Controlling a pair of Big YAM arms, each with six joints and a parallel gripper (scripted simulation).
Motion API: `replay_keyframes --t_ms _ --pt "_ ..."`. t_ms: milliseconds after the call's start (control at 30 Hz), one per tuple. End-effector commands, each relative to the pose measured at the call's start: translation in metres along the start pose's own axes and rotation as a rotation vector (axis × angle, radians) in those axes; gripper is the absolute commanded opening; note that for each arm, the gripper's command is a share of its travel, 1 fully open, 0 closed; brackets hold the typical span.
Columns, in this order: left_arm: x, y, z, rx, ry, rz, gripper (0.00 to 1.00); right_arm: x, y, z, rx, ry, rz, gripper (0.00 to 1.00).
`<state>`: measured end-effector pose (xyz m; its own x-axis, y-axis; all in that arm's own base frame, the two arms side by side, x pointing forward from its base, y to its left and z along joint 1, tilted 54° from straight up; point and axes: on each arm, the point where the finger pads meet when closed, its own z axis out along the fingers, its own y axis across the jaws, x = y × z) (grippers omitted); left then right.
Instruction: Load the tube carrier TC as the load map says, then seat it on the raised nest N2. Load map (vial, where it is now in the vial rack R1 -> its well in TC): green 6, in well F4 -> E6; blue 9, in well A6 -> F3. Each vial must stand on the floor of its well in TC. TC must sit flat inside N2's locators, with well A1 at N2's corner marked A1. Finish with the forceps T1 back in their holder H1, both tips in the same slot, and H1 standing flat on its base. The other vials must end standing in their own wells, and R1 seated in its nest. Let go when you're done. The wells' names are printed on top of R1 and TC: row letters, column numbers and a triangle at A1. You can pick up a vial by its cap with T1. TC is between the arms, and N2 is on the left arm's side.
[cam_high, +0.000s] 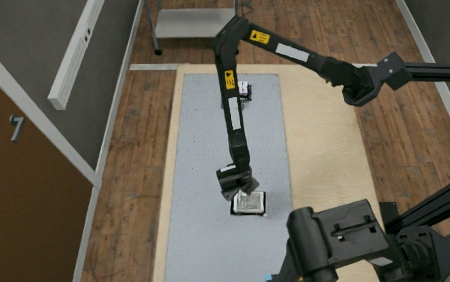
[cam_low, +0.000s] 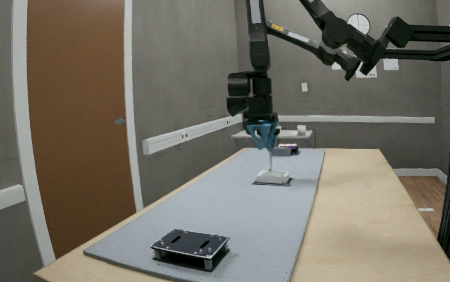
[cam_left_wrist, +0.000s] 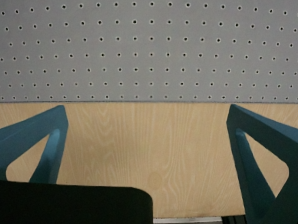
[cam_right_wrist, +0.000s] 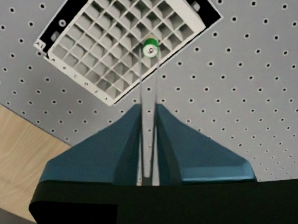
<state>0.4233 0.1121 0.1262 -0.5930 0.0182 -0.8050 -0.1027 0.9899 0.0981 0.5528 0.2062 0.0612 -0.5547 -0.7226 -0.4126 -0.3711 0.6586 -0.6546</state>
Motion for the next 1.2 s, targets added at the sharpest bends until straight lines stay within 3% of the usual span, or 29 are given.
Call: replay_keyframes --t_ms 0,100,200,1167 --pt "0.0 0.0 0.0 0.001 -0.002 0.004 1.0 0.006 0.01 0.002 -0.011 0.016 -0.009 0.11" --pt "0.0 0.0 0.0 0.001 -0.002 0.004 1.0 0.006 0.01 0.002 -0.011 0.016 -0.009 0.11" --pt "0.0 0.0 0.0 0.001 -0.002 0.004 1.0 -0.007 0.003 -0.015 -0.004 -0.018 0.004 0.11" --pt "0.0 0.0 0.0 0.001 -0.002 0.004 1.0 -0.005 0.002 -0.027 -0.003 -0.022 0.011 0.11"
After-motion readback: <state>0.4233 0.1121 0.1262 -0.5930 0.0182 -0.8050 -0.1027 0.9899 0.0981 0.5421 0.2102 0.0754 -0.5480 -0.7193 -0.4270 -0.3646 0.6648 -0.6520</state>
